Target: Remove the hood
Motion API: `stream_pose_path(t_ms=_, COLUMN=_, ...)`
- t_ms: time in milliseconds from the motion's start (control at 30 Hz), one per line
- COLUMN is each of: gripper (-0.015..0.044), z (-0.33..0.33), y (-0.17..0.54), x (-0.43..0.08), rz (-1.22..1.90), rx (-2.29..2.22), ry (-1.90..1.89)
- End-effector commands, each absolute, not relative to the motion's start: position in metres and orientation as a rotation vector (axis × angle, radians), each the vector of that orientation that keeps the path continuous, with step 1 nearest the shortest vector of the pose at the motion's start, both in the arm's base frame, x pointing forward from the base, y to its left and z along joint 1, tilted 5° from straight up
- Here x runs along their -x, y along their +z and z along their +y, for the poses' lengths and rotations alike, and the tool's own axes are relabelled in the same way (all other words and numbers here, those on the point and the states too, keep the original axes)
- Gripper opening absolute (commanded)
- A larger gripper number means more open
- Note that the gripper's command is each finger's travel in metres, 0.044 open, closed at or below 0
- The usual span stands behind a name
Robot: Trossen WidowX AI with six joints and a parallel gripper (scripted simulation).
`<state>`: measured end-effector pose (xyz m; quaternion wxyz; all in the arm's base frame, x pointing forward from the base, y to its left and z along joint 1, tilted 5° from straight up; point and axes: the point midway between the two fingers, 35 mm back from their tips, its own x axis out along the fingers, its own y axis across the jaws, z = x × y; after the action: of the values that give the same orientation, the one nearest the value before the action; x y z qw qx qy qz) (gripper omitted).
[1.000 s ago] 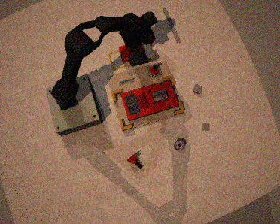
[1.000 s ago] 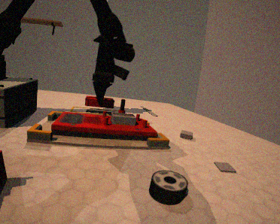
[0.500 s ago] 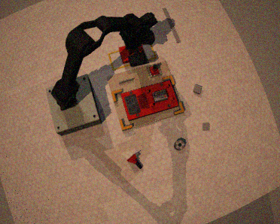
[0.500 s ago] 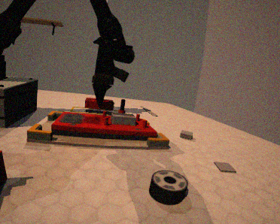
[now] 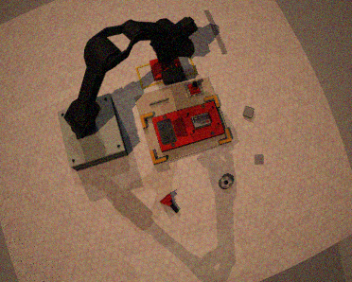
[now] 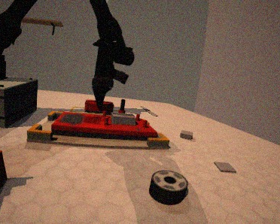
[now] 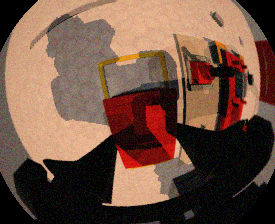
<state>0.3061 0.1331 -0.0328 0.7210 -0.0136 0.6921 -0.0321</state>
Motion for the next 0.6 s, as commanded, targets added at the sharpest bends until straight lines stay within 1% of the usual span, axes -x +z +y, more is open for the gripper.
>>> stream_pose_path(t_ms=0, gripper=0.0, z=0.1324, y=-0.0353, x=-0.3058, rz=1.529, rx=0.035, ry=-0.07)
stream_pose_path(t_ms=333, gripper=0.0, z=0.132, y=-0.04, x=-0.3059, rz=1.529, rx=0.035, ry=-0.07)
stream_pose_path(t_ms=567, gripper=0.0184, z=0.1327, y=-0.0382, x=-0.3062, rz=1.529, rx=0.03, ry=-0.071)
